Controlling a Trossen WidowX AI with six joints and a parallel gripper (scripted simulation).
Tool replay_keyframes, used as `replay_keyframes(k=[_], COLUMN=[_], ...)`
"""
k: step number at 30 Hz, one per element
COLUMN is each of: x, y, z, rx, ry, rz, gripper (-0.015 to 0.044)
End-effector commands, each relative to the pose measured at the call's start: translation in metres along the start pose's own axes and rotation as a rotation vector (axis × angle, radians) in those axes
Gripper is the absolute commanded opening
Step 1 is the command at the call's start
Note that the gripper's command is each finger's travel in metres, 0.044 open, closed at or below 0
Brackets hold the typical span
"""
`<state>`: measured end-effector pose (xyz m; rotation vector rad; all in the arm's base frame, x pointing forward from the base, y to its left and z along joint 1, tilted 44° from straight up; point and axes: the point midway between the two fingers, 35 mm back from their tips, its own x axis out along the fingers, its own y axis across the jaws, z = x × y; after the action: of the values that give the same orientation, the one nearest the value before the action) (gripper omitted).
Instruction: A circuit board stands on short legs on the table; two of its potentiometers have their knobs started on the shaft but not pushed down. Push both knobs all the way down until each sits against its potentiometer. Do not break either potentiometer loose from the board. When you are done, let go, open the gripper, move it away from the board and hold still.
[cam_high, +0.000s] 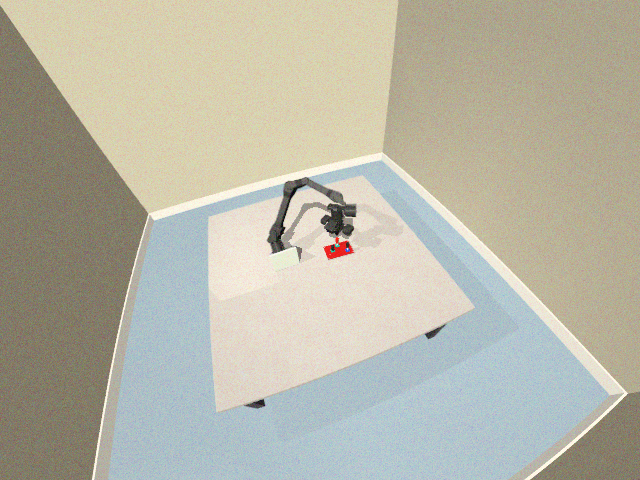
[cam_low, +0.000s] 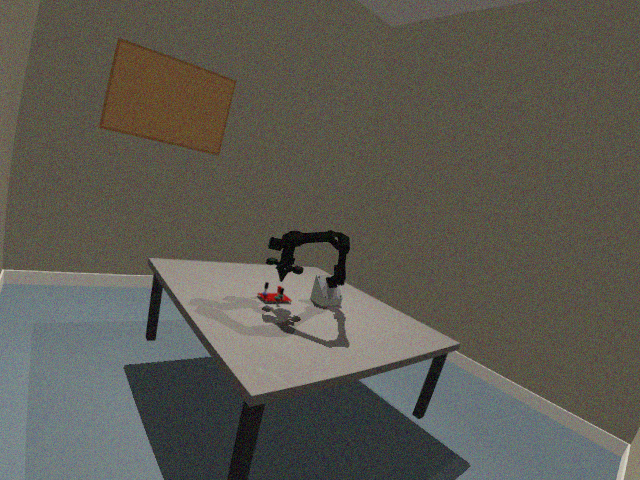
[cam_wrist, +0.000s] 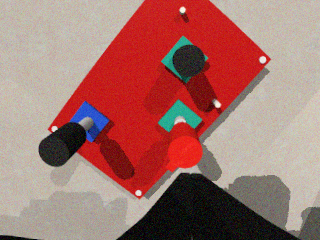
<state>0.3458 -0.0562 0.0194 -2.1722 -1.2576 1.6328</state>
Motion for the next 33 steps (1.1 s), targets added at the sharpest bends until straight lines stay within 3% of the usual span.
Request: replay_keyframes(k=[1,33], x=[0.003,0.024], y=[0.0,0.0], z=[0.002,0.002], rx=[0.012,0.011], ry=[0.002,0.002], rz=[-0.006,-0.007], gripper=[0.0,0.0])
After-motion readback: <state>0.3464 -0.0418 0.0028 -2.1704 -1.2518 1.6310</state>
